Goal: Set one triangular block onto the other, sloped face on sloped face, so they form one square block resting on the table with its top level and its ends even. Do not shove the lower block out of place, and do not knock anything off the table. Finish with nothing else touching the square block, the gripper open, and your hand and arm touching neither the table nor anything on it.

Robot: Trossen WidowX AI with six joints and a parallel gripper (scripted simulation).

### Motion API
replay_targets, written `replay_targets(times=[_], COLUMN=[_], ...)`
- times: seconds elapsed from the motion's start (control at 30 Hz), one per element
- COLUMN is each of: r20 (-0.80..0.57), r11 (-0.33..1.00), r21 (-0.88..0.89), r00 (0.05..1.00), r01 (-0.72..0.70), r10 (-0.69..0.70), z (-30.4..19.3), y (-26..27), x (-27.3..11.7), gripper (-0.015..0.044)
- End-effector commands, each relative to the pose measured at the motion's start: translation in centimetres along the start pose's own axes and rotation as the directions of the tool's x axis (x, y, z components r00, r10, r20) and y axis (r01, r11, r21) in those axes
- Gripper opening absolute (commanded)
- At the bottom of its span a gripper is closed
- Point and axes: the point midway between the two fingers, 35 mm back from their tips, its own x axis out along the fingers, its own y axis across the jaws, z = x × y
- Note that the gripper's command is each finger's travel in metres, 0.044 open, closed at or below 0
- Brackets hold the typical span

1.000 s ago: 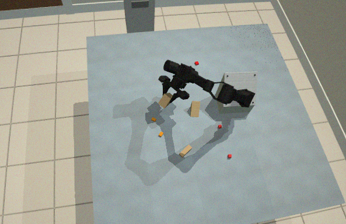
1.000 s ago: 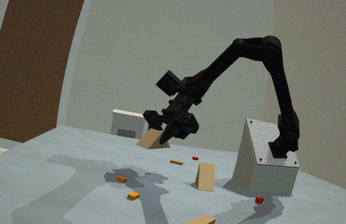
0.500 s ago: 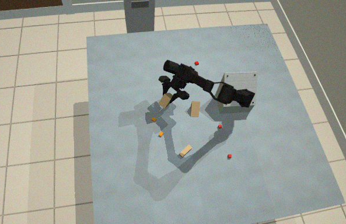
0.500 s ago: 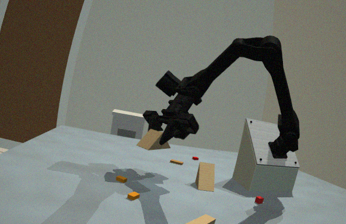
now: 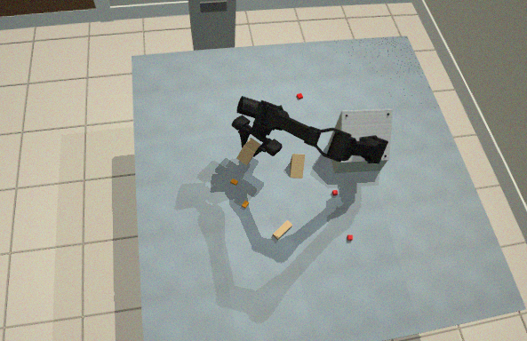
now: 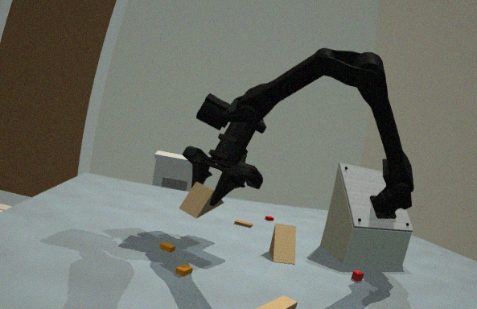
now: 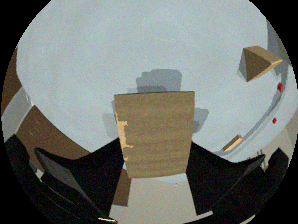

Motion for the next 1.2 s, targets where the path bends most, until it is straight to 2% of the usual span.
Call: replay_targets(times=[0.0,0.3,0.67,0.9,1.17], r20=[0.073,0.257,0.474,0.487,0.488], r11=[0.997,0.970,0.885,0.878,0.878], r21=[-0.079,-0.234,-0.382,-0.388,-0.387], r00=[0.997,0.966,0.878,0.871,0.871], r01=[-0.004,0.071,0.266,0.280,0.281], r10=[0.010,-0.008,-0.059,-0.063,-0.064], z=[-0.4,-0.9,-1.6,-1.7,-2.5], y=[0.4,0.0,-1.7,-2.1,-5.2], x=[-0.1,-0.2,-1.2,-1.5,-3.4], gripper=[0.0000,0.0000,0.0000,0.0000,0.0000])
